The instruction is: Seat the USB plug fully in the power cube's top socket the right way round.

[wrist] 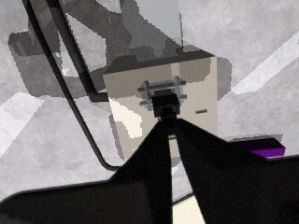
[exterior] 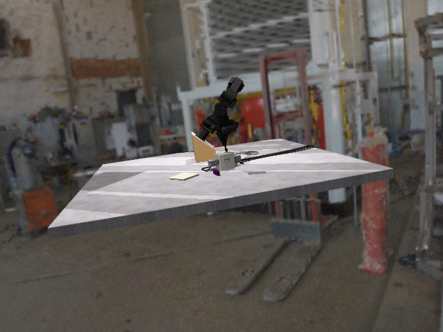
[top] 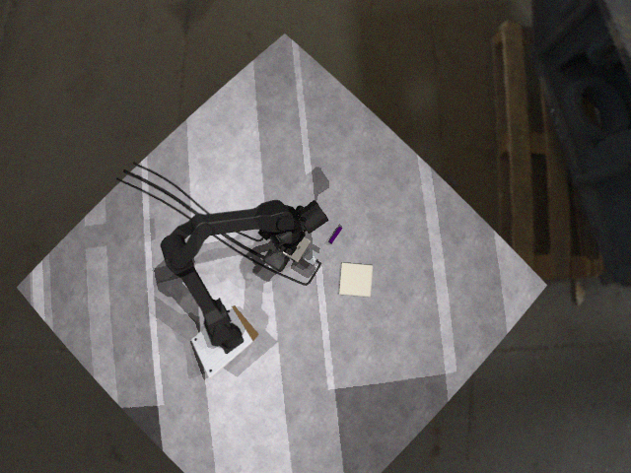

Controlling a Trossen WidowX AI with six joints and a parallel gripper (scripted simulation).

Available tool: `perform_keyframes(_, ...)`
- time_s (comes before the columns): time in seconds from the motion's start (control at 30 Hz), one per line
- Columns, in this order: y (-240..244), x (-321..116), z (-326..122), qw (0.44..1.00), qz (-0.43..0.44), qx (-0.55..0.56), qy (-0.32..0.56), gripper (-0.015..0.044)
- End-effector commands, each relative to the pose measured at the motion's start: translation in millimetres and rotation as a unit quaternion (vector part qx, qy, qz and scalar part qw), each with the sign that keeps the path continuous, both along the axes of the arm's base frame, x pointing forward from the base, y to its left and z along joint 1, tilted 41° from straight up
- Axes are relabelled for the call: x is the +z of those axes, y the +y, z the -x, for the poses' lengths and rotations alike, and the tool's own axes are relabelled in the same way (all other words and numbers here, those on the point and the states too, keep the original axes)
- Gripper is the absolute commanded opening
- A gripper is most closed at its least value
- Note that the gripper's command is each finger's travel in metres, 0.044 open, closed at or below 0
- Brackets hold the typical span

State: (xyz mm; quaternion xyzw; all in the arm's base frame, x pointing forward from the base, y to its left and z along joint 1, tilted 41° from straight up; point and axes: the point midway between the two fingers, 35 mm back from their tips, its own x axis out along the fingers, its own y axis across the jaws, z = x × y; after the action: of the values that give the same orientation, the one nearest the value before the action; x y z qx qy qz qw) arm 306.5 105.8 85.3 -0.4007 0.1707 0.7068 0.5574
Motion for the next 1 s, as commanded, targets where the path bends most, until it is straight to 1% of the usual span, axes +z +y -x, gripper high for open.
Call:
perform_keyframes(0.0,-2.0,3.3,-1.5,1.000,0.000,0.001,-0.004,0.0000)
perform_keyframes(0.97,-14.8,17.8,-2.7,1.000,0.001,0.001,-0.004,0.0000)
